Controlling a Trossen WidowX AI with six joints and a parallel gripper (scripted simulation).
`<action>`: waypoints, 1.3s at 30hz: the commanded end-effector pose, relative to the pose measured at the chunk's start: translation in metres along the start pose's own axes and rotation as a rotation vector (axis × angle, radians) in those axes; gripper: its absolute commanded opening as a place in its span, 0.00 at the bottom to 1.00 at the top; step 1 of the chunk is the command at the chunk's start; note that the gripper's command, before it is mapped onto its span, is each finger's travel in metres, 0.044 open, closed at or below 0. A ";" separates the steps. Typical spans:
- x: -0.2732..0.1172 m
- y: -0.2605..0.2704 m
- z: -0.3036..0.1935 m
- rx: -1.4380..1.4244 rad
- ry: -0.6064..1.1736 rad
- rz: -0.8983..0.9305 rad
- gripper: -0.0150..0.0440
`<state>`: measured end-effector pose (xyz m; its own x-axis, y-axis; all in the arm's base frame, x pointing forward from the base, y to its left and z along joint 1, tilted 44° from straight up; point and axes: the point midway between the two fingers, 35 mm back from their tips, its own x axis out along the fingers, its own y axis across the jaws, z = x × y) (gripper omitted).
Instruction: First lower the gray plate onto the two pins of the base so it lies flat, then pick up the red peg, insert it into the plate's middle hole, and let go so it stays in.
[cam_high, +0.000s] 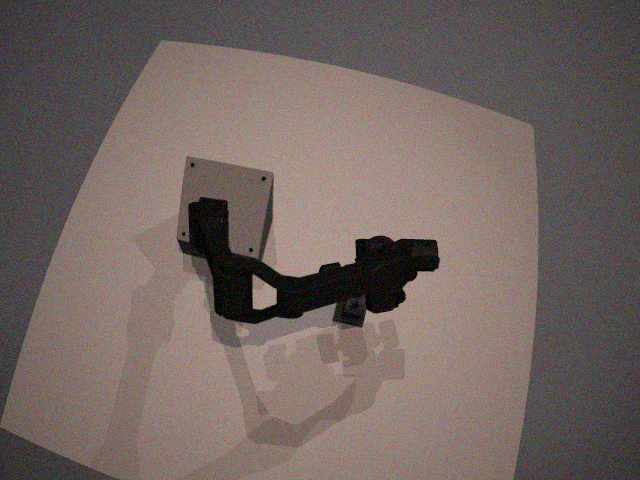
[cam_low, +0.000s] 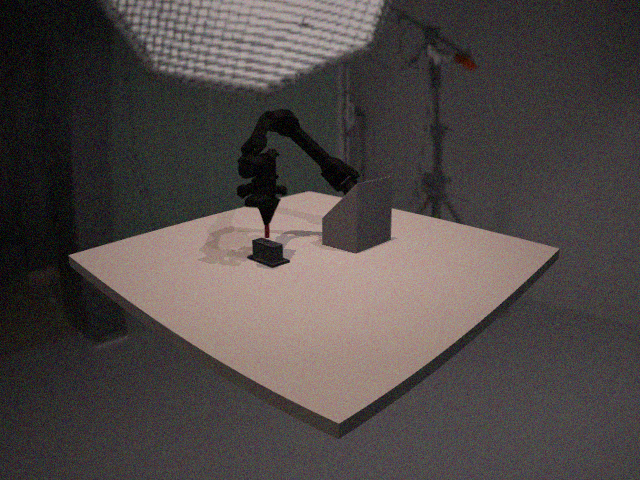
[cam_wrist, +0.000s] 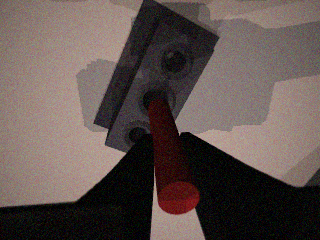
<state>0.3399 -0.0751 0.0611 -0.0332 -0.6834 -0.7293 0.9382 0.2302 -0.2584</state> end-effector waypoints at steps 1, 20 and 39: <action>0.000 0.000 0.000 0.001 0.000 0.001 0.25; 0.015 0.001 0.001 0.000 -0.002 0.001 0.25; 0.017 0.000 0.001 0.001 -0.001 0.001 0.25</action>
<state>0.3403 -0.0863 0.0496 -0.0325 -0.6833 -0.7294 0.9390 0.2290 -0.2565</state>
